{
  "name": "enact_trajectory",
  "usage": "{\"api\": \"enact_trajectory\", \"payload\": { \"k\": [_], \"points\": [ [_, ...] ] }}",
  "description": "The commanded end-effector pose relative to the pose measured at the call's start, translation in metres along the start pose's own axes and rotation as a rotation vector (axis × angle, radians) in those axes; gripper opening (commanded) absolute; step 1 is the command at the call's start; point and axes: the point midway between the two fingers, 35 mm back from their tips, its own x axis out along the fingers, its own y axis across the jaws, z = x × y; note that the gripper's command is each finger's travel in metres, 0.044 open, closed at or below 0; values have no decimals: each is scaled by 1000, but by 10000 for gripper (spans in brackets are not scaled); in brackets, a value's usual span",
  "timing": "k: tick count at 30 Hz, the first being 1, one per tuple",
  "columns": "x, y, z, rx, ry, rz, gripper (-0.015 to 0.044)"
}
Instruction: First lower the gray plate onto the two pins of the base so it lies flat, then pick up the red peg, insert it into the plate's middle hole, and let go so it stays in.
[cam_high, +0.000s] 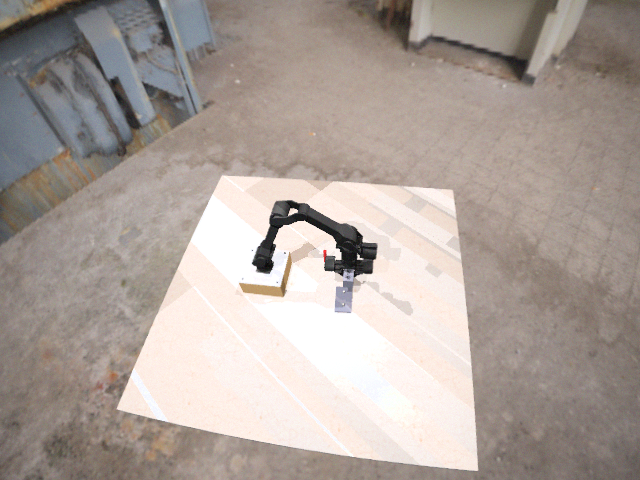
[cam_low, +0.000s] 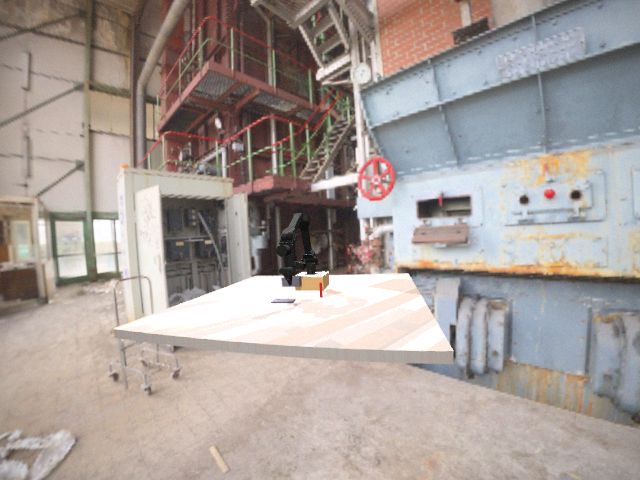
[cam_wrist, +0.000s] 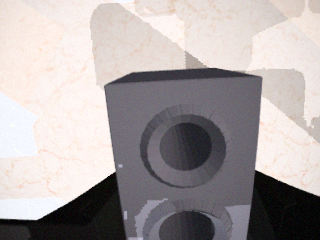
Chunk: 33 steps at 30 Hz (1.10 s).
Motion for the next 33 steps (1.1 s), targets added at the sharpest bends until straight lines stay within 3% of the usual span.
{"api": "enact_trajectory", "payload": {
  "k": [1,18,33],
  "points": [
    [7,3,-11,-10,4,6,0],
    [32,16,-58,-41,8,8,0],
    [33,17,-60,-42,8,8,0]
  ]
}}
